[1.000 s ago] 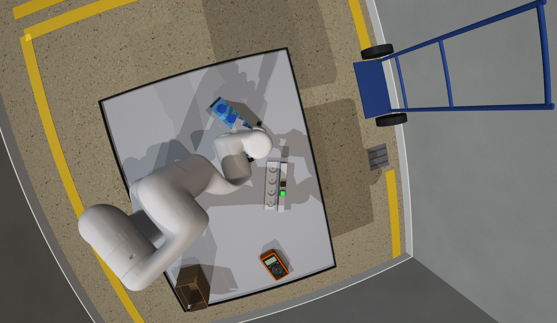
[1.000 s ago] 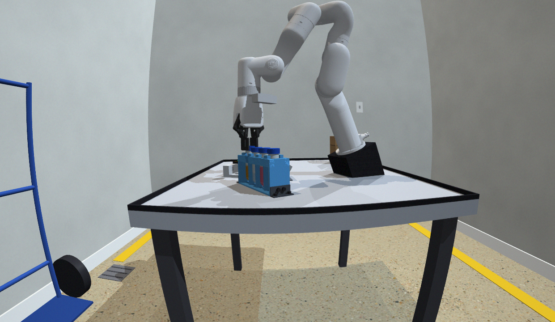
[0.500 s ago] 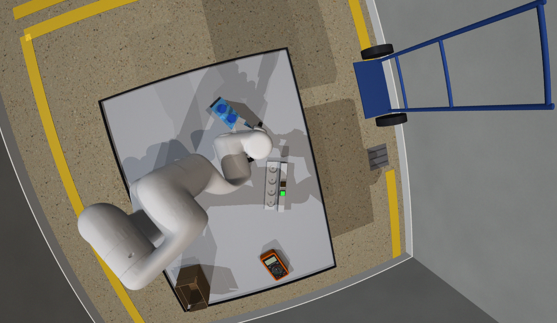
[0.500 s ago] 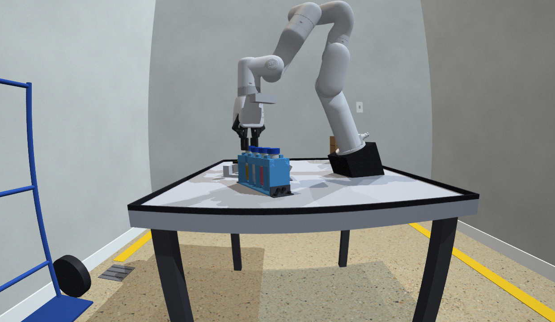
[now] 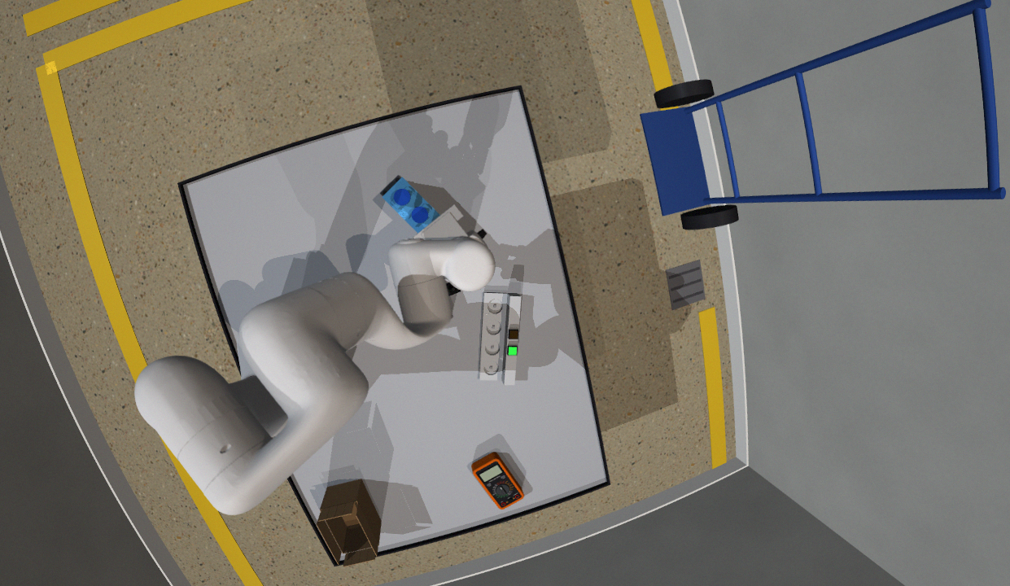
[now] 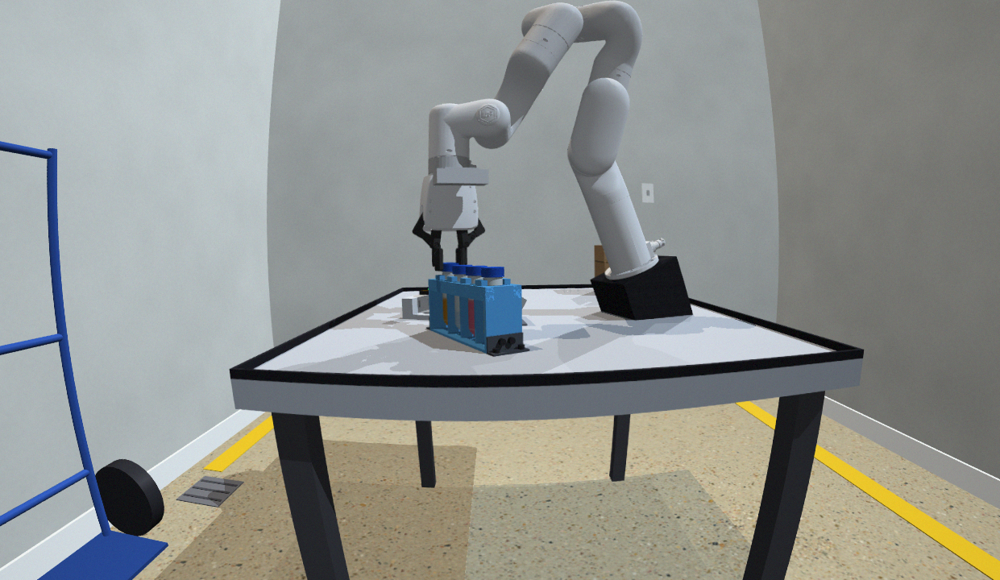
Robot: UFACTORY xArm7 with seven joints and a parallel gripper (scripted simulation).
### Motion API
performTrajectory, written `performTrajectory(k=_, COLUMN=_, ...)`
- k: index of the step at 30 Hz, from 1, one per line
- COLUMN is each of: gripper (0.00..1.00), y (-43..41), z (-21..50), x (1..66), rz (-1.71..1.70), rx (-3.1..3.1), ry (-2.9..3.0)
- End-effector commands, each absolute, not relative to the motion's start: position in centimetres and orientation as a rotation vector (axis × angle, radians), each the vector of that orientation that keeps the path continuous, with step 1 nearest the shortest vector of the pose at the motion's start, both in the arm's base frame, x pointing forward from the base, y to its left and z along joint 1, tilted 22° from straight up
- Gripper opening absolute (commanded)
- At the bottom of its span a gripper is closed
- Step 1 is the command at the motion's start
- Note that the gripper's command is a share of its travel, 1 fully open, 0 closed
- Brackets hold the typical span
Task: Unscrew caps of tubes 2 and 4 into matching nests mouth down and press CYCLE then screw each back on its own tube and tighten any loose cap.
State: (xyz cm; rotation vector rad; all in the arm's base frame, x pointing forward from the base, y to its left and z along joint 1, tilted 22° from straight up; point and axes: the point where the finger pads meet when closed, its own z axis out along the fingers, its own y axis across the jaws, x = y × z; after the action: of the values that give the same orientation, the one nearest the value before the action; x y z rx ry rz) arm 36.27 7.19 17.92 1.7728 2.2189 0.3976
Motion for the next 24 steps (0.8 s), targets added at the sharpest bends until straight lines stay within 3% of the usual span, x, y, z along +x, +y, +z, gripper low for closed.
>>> performTrajectory(k=1, gripper=0.0, y=7.23, z=17.98, x=36.34, rz=0.423, rx=2.0, ry=2.041)
performTrajectory(k=13, gripper=0.0, y=7.24, z=17.97, x=36.35, rz=0.439, rx=2.093, ry=1.961)
performTrajectory(k=14, gripper=0.46, y=7.24, z=17.97, x=36.35, rz=0.439, rx=2.093, ry=1.961)
performTrajectory(k=24, gripper=0.46, y=7.24, z=17.97, x=36.35, rz=0.439, rx=2.093, ry=1.961)
